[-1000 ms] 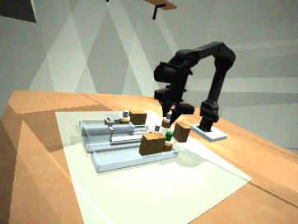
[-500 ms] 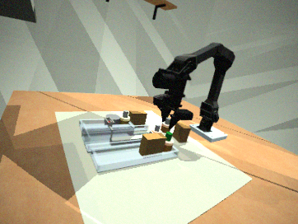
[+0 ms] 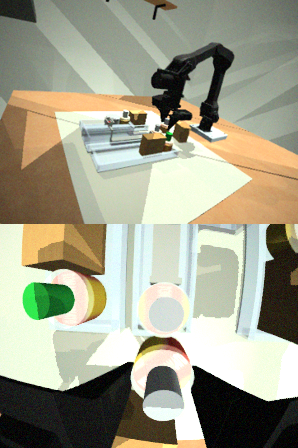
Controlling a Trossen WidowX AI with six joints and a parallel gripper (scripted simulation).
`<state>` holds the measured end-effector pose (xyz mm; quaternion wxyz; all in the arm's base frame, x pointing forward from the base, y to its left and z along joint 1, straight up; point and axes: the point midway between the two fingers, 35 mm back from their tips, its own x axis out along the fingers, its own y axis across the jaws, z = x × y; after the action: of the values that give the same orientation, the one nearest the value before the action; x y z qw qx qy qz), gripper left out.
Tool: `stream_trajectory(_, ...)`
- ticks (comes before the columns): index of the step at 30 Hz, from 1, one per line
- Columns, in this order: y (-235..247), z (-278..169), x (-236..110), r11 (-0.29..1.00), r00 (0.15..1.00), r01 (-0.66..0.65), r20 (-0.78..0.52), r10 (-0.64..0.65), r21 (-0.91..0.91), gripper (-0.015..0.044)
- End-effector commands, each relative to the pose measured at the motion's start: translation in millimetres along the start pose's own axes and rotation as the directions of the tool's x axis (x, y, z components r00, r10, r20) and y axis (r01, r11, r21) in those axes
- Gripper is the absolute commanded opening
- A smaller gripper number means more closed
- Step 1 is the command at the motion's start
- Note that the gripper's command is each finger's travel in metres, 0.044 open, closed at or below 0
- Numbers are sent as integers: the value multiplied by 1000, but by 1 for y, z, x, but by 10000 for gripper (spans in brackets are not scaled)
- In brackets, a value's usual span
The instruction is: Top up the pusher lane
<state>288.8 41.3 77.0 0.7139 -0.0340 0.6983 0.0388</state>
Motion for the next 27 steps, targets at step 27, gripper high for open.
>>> stream_trajectory(27,0,16,0,1000,1000,-3,4,3,3,0)
